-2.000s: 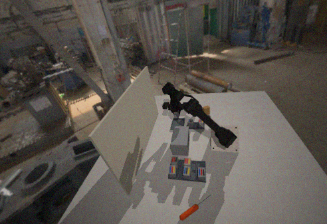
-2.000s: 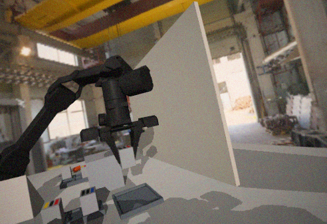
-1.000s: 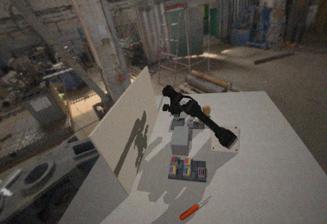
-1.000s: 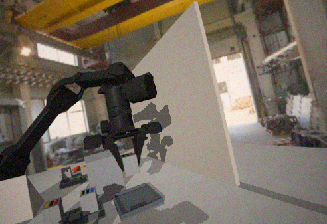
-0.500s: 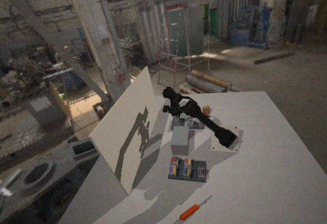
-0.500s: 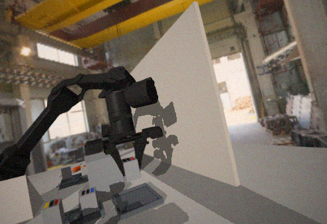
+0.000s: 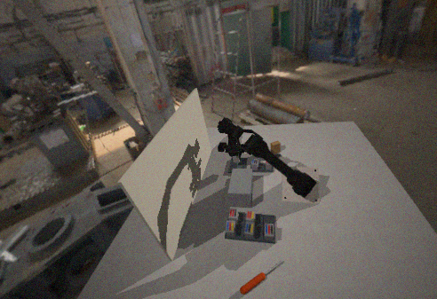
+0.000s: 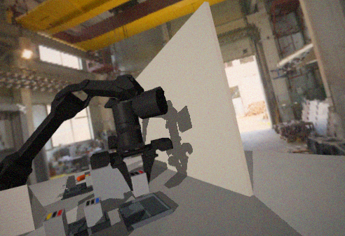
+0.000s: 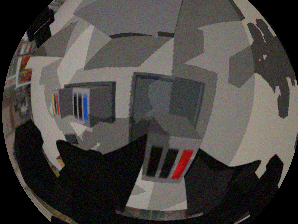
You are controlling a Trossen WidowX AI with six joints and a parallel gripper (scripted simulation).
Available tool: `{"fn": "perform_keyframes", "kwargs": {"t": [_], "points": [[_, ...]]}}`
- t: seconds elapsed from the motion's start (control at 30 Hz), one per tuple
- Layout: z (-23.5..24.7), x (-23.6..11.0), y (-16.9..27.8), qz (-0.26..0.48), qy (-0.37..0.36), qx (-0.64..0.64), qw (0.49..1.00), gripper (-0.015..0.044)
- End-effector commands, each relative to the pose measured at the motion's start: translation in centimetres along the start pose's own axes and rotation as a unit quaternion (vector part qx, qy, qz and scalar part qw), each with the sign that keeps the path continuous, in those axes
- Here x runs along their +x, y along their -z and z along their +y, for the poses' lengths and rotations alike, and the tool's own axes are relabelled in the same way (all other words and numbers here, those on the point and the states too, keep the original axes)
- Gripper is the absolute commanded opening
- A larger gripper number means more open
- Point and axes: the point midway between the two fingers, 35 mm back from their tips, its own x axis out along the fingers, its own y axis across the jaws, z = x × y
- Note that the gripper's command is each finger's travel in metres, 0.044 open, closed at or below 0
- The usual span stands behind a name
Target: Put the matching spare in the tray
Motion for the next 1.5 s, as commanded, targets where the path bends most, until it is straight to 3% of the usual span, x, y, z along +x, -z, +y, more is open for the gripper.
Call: {"fn": "perform_keyframes", "kwargs": {"t": [0.0, 1.23, 1.47], "points": [[0.1, 0.5, 0.0, -0.003, 0.001, 0.003, 1.0, 0.0], [0.3, 3.3, -0.2, -0.004, 0.001, 0.003, 1.0, 0.0], [0.2, 3.0, -0.2, -0.001, 0.0, 0.0, 1.0, 0.0184]]}}
